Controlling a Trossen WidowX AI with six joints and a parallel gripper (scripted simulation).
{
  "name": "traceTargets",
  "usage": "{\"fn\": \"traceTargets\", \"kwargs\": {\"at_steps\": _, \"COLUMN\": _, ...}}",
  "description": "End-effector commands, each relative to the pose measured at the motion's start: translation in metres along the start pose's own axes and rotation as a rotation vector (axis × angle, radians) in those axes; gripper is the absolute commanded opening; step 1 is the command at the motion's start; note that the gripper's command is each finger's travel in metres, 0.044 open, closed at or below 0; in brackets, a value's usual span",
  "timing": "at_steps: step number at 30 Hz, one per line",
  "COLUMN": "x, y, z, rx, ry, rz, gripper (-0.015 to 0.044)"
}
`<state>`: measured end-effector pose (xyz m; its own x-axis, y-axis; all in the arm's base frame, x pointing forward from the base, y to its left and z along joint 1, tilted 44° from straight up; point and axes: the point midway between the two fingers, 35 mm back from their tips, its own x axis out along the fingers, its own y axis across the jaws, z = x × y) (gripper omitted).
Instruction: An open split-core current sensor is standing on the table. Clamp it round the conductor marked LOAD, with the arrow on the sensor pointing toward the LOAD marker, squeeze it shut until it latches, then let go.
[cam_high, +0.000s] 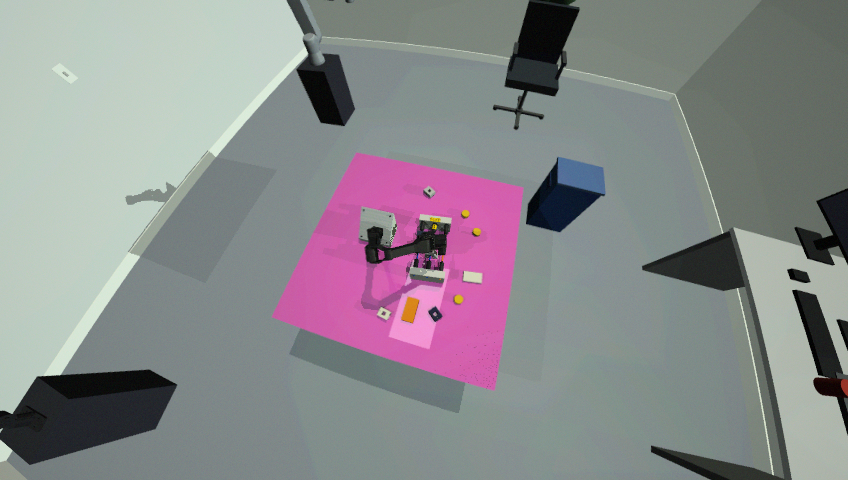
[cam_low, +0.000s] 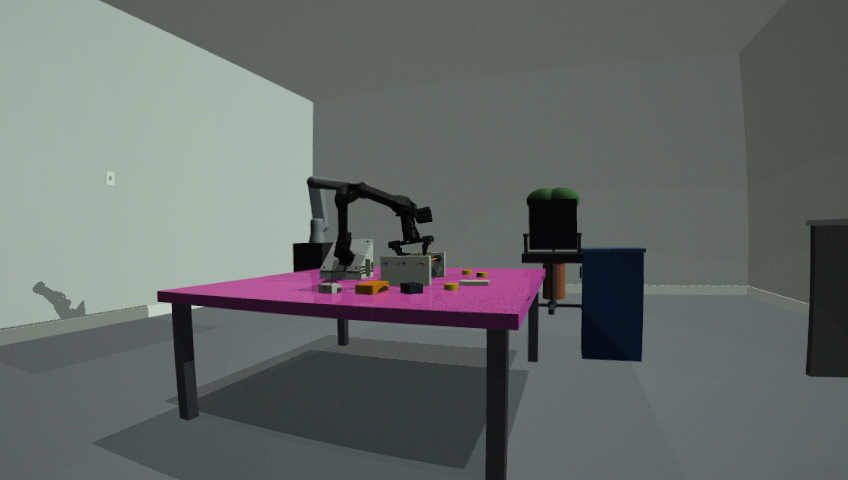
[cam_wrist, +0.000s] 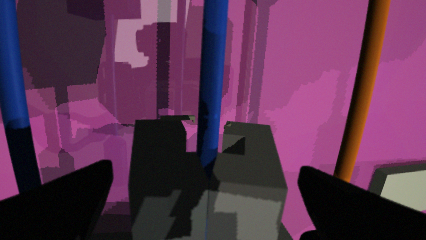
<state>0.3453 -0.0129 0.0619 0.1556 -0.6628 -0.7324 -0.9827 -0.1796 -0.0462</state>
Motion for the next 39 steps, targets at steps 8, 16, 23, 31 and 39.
{"fn": "traceTargets", "kwargs": {"at_steps": 8, "x": 0.018, "y": 0.002, "z": -0.002, "rx": -0.002, "ry": 0.007, "rz": -0.001, "gripper": 0.0440}}
{"fn": "traceTargets", "kwargs": {"at_steps": 16, "x": 0.030, "y": 0.002, "z": -0.002, "rx": -0.002, "ry": 0.008, "rz": -0.001, "gripper": 0.0440}}
{"fn": "traceTargets", "kwargs": {"at_steps": 23, "x": 0.027, "y": 0.000, "z": -0.001, "rx": 0.003, "ry": 0.003, "rz": -0.007, "gripper": 0.0420}}
{"fn": "traceTargets", "kwargs": {"at_steps": 31, "x": 0.027, "y": 0.000, "z": -0.001, "rx": 0.003, "ry": 0.003, "rz": -0.007, "gripper": 0.0367}}
{"fn": "traceTargets", "kwargs": {"at_steps": 39, "x": 0.027, "y": 0.000, "z": -0.001, "rx": 0.003, "ry": 0.003, "rz": -0.007, "gripper": 0.0313}}
